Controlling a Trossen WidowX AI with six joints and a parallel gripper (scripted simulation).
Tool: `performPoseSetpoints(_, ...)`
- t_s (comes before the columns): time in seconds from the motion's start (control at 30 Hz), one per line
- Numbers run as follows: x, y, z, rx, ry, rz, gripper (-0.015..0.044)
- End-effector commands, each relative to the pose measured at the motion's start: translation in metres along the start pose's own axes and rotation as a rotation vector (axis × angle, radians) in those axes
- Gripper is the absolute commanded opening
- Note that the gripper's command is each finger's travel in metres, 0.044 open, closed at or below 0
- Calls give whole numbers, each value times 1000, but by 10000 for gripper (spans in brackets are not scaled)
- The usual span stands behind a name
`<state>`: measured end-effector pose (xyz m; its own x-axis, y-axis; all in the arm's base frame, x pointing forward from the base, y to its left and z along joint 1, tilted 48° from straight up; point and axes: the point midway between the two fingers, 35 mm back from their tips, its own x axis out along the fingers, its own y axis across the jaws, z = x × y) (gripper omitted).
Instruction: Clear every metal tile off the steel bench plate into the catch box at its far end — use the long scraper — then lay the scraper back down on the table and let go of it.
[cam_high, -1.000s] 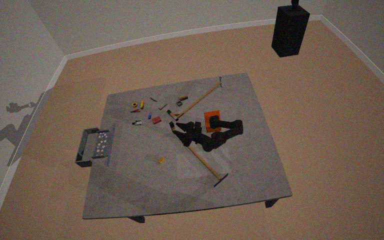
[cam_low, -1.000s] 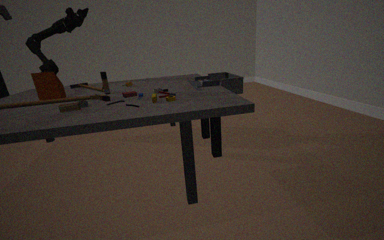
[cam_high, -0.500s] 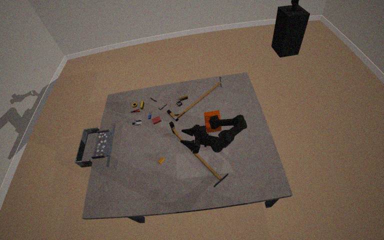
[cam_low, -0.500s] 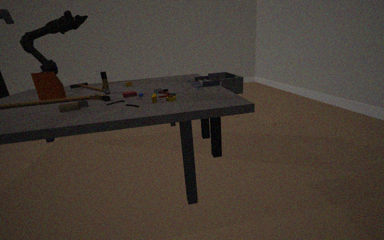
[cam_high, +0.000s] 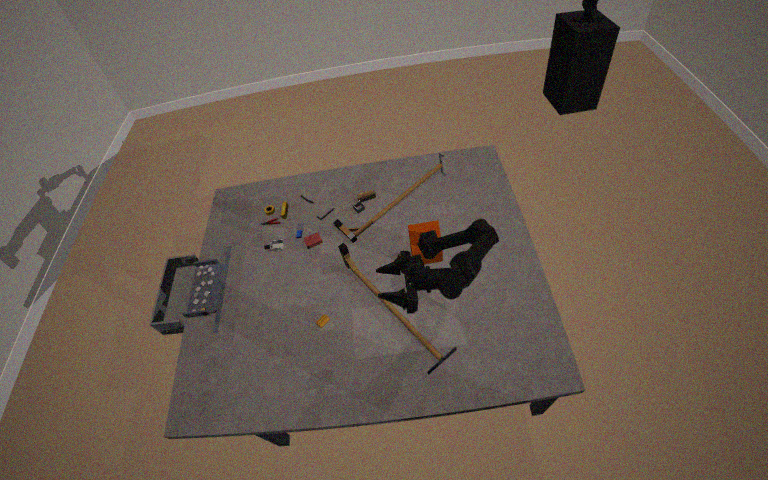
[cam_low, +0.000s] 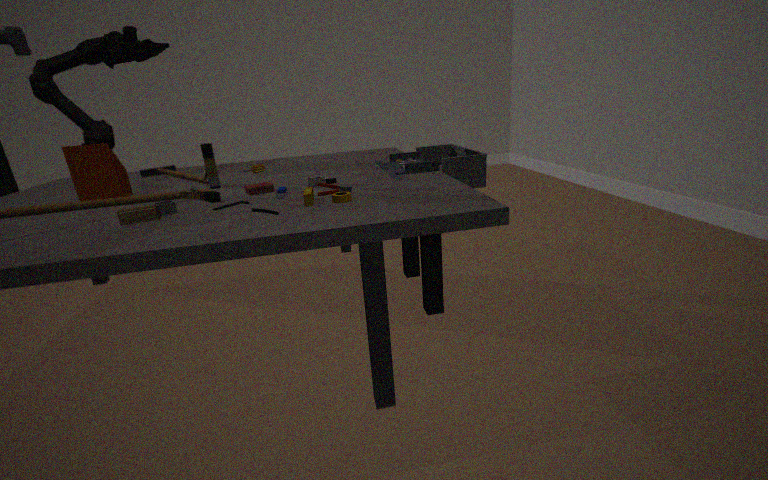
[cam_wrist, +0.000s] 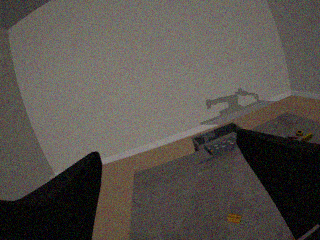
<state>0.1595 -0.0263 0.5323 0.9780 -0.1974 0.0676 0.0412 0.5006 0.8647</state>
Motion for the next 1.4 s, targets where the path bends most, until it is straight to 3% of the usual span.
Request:
performPoseSetpoints(0.0, -11, 1, -3, -28, 46, 33, 440)
performPoseSetpoints(1.37, -112, -32, -13, -364, 538, 501, 440)
